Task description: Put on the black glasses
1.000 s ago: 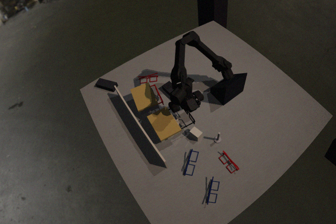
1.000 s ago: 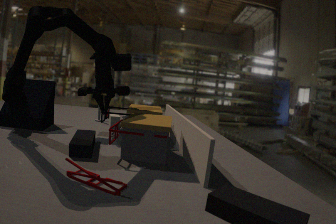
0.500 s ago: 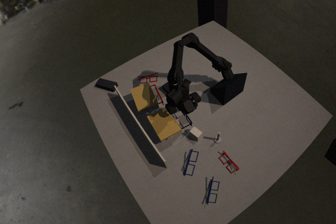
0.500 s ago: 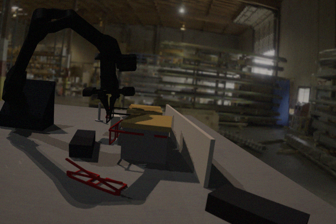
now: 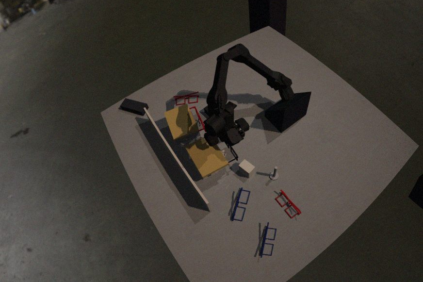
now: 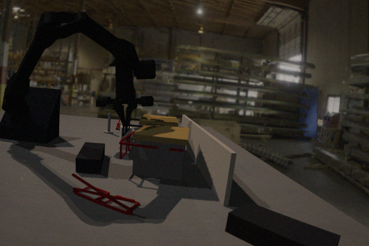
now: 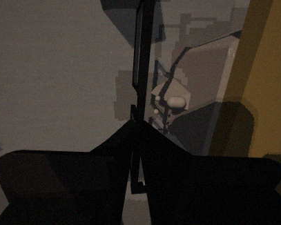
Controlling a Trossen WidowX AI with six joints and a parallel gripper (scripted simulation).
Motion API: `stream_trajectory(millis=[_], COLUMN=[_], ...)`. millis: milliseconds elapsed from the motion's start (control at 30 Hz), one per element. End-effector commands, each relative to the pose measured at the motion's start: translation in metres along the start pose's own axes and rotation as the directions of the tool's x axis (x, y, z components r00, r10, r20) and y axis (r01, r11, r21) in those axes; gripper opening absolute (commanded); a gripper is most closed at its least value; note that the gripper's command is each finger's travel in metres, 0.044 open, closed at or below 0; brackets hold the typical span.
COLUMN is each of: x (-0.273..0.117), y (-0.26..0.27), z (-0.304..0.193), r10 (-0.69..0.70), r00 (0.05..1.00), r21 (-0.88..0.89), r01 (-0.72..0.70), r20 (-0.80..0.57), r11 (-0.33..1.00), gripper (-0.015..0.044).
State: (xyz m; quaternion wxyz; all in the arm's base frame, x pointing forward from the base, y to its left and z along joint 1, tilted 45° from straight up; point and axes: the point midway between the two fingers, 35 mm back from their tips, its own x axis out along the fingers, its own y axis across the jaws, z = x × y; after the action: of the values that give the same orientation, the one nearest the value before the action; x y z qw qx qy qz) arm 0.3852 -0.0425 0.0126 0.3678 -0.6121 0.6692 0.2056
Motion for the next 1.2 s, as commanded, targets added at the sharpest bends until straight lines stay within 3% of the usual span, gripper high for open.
stream_trajectory(millis=[0, 1167], x=[0.001, 0.005], y=[-0.007, -0.017], z=[-0.001, -0.001], r10=[-0.002, -0.003], r00=[1.000, 1.000], r21=[-0.005, -0.005], r01=[0.002, 0.003], r20=[-0.006, -0.006], r11=[1.000, 1.000], gripper=[0.0000, 0.0000])
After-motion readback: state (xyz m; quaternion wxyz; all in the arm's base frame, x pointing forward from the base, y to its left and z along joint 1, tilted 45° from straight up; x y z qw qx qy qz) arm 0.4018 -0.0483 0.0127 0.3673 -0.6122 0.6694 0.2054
